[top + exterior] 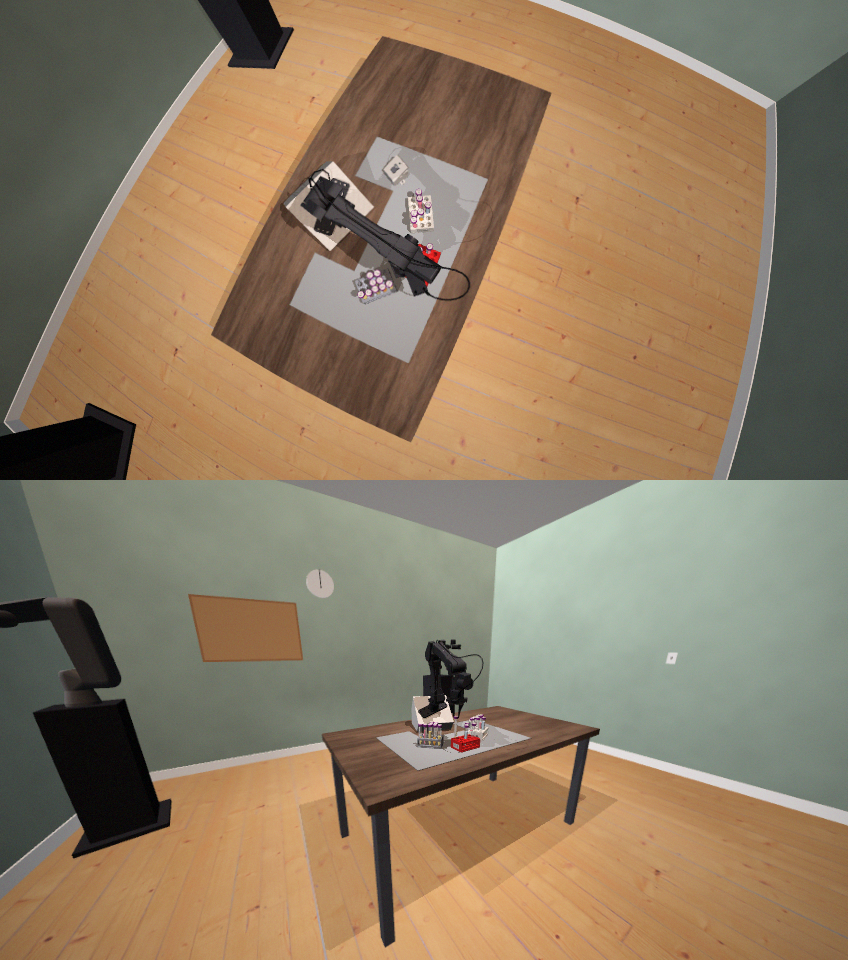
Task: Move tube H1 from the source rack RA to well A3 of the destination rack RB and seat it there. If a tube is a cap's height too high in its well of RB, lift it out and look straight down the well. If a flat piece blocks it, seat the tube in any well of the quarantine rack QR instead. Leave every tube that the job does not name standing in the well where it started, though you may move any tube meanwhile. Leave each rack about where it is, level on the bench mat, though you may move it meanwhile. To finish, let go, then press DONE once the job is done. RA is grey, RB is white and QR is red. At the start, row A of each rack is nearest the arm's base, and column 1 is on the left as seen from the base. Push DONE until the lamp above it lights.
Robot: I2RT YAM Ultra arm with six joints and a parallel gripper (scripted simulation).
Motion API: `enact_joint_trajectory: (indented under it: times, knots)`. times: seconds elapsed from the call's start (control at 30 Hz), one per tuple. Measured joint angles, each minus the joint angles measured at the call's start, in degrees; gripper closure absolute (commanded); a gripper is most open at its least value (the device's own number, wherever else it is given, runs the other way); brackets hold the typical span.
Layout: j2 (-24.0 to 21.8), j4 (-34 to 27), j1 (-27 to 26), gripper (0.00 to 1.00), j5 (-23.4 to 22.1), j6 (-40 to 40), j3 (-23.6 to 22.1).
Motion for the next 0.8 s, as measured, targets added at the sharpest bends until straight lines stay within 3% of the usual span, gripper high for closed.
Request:
enact_joint_trajectory:
  times: [0.8]
  knots:
    - [0.1,1.9,-0.3,1.0,-0.1,-0.2,-2.0]
